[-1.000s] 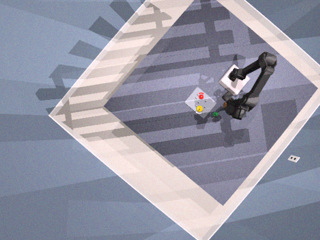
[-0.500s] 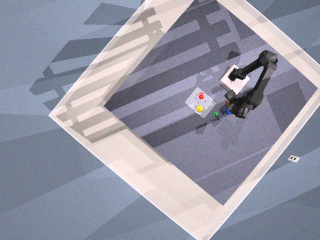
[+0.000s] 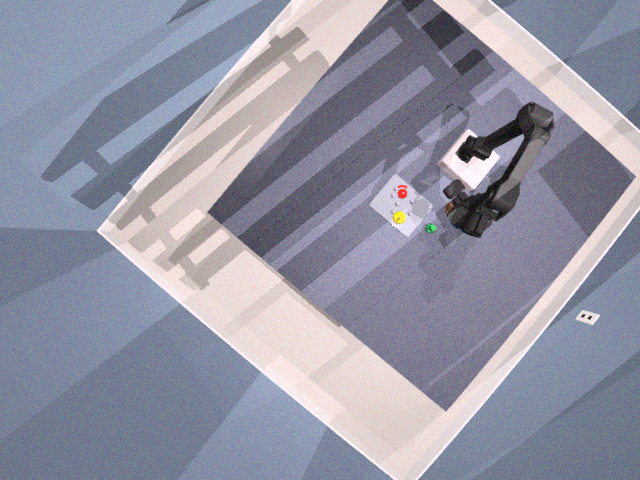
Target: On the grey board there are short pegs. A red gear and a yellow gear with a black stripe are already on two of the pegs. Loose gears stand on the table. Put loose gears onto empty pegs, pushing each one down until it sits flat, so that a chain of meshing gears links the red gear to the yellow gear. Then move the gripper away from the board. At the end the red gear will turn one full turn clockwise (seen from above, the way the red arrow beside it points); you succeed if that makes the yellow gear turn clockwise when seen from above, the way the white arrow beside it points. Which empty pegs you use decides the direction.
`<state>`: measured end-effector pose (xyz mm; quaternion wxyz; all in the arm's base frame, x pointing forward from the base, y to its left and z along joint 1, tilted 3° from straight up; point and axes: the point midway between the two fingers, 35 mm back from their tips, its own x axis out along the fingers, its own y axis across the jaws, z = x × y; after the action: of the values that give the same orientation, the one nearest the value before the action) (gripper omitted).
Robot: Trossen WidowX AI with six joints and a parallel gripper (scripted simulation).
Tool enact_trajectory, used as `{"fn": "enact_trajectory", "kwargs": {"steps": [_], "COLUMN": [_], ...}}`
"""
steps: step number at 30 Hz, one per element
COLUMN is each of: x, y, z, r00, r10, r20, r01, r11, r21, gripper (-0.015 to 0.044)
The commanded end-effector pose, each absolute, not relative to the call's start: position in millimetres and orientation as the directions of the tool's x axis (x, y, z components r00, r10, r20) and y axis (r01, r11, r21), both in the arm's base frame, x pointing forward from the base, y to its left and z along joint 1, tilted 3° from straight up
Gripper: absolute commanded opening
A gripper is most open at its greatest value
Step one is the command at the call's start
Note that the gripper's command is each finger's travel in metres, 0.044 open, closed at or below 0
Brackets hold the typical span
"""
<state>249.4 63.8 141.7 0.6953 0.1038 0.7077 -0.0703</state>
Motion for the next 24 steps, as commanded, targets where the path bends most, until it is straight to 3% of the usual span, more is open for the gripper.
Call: {"fn": "enact_trajectory", "kwargs": {"steps": [1,24], "x": [258.6,290.7], "y": [56.5,10.3], "z": [137.8,113.0], "r00": [-0.006,-0.012], "r10": [0.045,0.033], "r20": [-0.999,-0.999], "r01": [0.249,0.276], "r11": [0.968,0.961], "r21": [0.042,0.029], "gripper": [0.0000,0.0000]}}
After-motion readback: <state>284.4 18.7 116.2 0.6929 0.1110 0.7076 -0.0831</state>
